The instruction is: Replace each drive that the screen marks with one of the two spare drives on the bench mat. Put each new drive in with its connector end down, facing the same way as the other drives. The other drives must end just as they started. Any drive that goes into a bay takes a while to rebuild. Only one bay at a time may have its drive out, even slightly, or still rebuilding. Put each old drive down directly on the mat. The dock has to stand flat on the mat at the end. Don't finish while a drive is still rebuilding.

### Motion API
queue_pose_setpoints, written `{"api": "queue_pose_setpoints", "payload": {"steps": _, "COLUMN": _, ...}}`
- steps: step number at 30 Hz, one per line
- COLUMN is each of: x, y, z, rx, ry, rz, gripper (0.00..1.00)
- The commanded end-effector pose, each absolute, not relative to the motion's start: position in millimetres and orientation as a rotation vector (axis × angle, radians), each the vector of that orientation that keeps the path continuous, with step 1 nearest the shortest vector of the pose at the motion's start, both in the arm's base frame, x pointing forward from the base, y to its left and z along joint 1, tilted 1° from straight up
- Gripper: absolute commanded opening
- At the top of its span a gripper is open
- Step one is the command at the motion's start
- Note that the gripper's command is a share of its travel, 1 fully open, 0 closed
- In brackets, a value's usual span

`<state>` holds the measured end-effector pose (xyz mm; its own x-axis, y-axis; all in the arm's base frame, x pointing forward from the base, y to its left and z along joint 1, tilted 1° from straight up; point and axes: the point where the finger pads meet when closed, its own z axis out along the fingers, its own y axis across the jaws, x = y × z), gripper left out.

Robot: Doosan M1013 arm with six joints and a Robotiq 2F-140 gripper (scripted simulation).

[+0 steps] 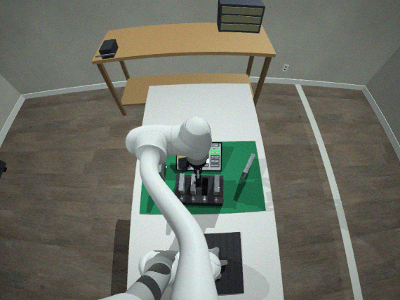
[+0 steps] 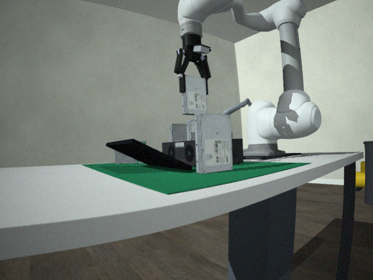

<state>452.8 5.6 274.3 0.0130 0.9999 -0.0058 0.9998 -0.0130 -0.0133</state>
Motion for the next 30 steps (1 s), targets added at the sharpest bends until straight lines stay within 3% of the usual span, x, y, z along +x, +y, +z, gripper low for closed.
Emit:
{"api": "queue_pose_setpoints", "payload": {"steps": 1, "x": 452.8, "y": -0.7, "z": 274.8, "rx": -2.249, "ry": -2.186, "rz": 0.020, "gripper": 0.10}}
{"api": "queue_pose_setpoints", "payload": {"steps": 30, "x": 449.6, "y": -30.6, "z": 274.8, "rx": -2.327, "ry": -2.103, "rz": 0.020, "gripper": 0.10}}
